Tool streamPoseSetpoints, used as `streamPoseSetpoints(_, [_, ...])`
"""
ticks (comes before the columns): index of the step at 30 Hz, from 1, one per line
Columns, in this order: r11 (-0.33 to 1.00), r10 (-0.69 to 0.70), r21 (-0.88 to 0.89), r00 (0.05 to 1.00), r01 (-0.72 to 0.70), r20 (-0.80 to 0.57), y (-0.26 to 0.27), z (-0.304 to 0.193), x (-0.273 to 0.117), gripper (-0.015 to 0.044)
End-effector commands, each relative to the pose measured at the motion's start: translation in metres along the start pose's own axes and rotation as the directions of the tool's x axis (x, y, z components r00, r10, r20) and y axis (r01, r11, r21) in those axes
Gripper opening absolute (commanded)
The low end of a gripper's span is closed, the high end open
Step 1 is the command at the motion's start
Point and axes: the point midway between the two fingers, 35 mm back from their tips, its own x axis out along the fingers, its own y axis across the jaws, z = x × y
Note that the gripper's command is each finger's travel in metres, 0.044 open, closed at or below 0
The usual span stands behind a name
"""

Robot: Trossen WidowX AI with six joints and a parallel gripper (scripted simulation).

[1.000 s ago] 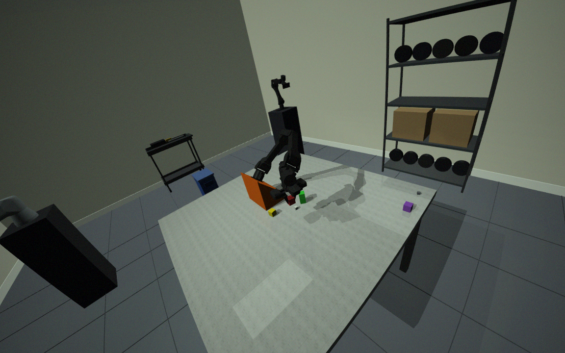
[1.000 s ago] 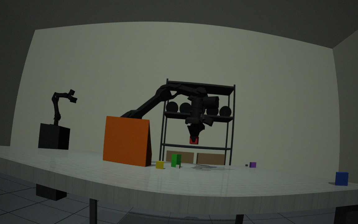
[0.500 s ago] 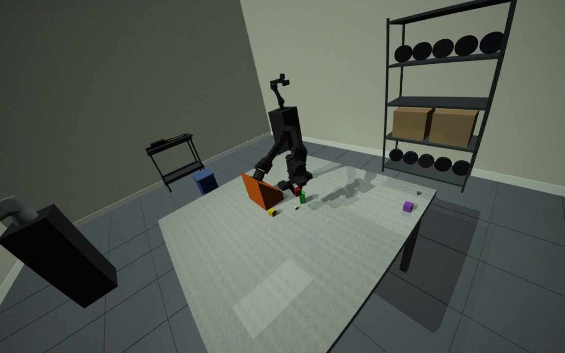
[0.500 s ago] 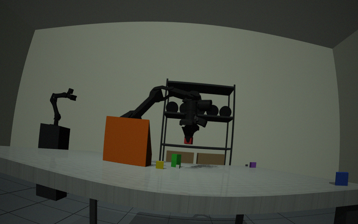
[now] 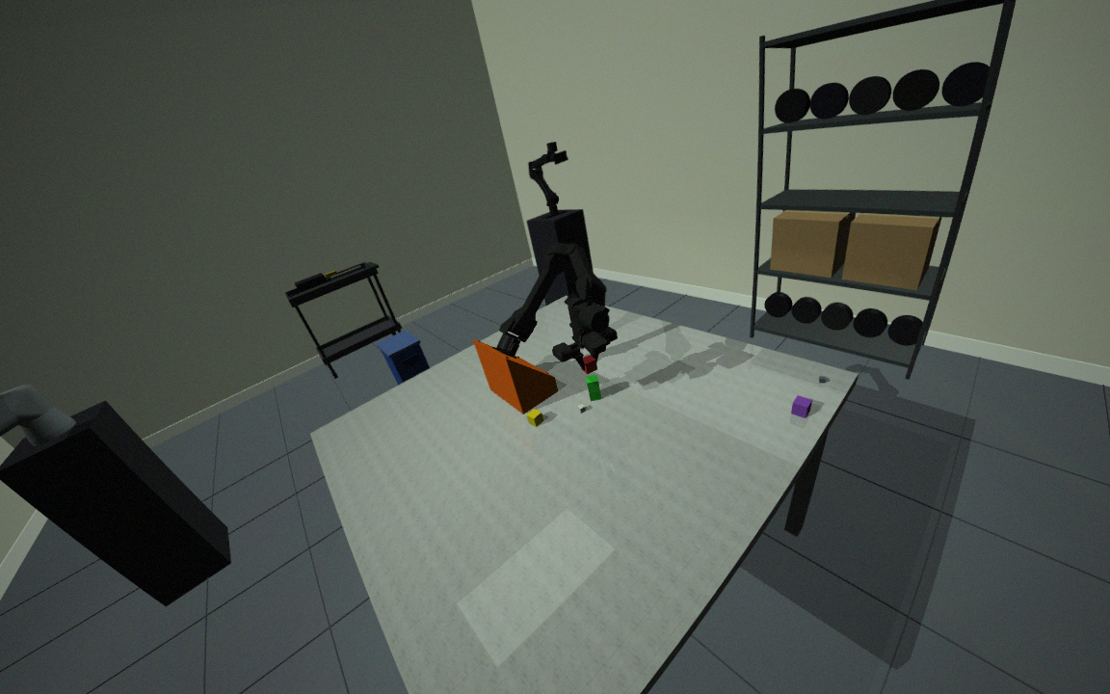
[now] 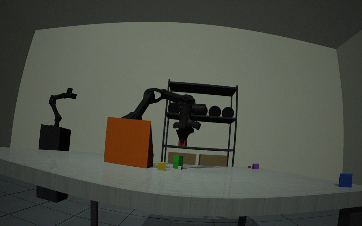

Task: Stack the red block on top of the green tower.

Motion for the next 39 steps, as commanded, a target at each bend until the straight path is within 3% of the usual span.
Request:
streamPoseSetpoints(1, [1.0, 0.011, 0.011, 1.0, -0.011, -0.009, 0.008, -0.018, 0.003, 0.0])
streamPoseSetpoints(23, [1.0, 0.015, 0.012, 1.0, -0.015, -0.01, 0.012, -0.021, 0.051, 0.0])
streamPoseSetpoints(39, [1.0, 0.015, 0.012, 1.0, -0.015, -0.01, 0.012, -0.021, 0.051, 0.0])
